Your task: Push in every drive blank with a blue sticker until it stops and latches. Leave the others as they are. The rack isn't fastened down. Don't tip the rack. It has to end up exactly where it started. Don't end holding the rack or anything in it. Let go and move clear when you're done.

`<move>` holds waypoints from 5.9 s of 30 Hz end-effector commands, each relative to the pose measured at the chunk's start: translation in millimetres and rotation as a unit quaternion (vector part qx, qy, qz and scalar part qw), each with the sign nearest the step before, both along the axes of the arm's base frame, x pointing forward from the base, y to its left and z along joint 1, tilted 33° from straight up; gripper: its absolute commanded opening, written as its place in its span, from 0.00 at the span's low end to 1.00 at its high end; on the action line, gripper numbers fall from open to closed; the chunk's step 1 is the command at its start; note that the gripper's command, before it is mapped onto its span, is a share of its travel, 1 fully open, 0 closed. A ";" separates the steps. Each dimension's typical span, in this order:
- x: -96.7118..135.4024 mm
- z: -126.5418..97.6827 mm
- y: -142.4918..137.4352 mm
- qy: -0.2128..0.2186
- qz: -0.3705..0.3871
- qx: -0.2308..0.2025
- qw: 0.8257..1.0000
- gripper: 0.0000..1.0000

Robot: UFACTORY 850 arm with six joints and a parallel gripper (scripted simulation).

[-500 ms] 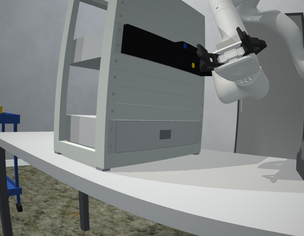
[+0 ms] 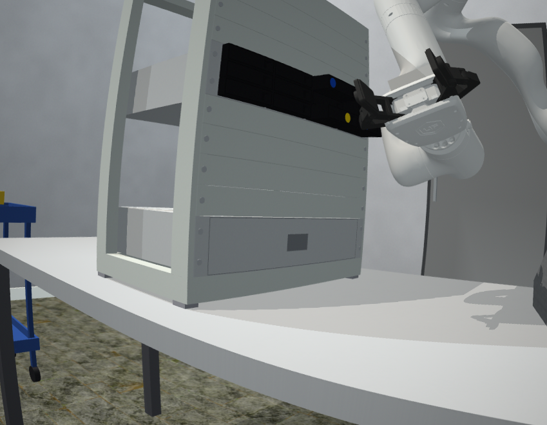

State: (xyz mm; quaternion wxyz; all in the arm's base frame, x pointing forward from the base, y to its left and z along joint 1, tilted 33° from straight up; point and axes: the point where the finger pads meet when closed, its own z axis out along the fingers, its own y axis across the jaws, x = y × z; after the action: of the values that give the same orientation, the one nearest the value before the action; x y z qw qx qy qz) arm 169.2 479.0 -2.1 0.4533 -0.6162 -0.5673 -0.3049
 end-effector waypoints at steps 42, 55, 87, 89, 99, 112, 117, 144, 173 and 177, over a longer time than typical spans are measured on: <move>0.3 0.5 0.7 0.000 -0.002 0.000 1.000 1.00; 3.5 0.2 1.8 0.014 -0.033 -0.008 0.999 1.00; 40.8 14.4 -27.5 0.121 -0.346 -0.016 0.930 1.00; 44.8 18.5 -34.8 0.128 -0.377 -0.008 0.917 1.00; 60.0 43.1 -71.8 0.151 -0.494 0.044 0.855 1.00; 72.0 89.9 -129.4 0.163 -0.602 0.146 0.768 1.00; 73.8 117.1 -158.6 0.164 -0.635 0.205 0.727 1.00; 61.4 212.3 -248.7 0.157 -0.664 0.403 0.610 1.00; 58.2 224.1 -259.0 0.155 -0.660 0.427 0.598 1.00; 58.6 223.8 -258.7 0.155 -0.660 0.427 0.598 1.00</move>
State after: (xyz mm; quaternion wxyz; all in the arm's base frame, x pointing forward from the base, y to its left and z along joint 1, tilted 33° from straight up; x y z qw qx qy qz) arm 227.5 219.6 221.8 0.4206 -0.5969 0.2682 -0.6284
